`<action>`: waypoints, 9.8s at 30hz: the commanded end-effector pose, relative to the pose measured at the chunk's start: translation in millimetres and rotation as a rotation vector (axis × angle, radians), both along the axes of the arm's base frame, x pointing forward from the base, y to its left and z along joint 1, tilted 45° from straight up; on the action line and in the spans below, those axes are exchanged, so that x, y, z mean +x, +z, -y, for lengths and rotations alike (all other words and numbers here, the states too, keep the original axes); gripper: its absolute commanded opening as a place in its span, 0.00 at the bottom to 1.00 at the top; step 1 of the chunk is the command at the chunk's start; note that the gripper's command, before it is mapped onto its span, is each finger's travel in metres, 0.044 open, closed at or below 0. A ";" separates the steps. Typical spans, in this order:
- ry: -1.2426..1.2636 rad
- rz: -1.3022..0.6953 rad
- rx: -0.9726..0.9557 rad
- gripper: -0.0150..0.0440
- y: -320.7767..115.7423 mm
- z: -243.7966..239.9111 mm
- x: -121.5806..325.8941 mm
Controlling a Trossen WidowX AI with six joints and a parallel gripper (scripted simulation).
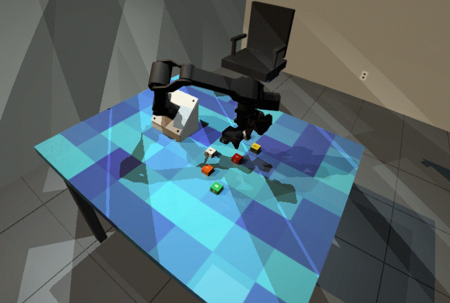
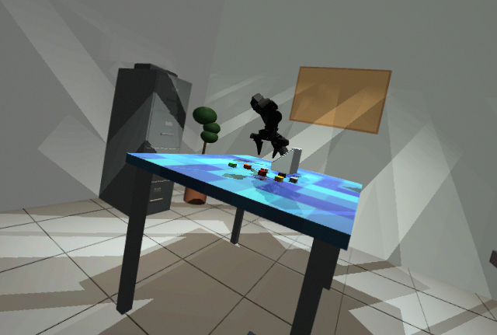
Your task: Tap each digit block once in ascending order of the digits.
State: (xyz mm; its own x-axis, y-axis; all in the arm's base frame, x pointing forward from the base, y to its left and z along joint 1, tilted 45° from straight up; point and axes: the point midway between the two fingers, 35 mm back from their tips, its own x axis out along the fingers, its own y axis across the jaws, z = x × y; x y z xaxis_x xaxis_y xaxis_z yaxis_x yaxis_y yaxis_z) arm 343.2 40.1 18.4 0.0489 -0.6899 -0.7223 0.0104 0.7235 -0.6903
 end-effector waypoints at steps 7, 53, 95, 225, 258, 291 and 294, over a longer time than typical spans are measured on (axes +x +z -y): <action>-0.007 -0.023 -0.017 0.35 -30.4 35.4 -4.8; 0.000 -0.027 -0.011 0.29 9.7 -7.0 -4.3; -0.007 -0.026 -0.022 0.29 38.2 130.5 -48.2; -0.007 -0.028 -0.013 0.29 -85.0 -15.5 -114.6; -0.007 -0.028 -0.012 0.29 -78.4 -23.4 -113.6; -0.007 -0.024 -0.009 0.29 -139.0 -74.7 -61.3; -0.007 -0.024 -0.009 0.29 -139.2 -74.5 -61.3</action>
State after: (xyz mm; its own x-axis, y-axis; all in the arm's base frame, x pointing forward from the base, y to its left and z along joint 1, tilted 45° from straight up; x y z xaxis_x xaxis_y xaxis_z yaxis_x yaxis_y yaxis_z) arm 280.0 112.2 -122.1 0.0127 -0.6997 -0.7143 0.0015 0.7144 -0.6997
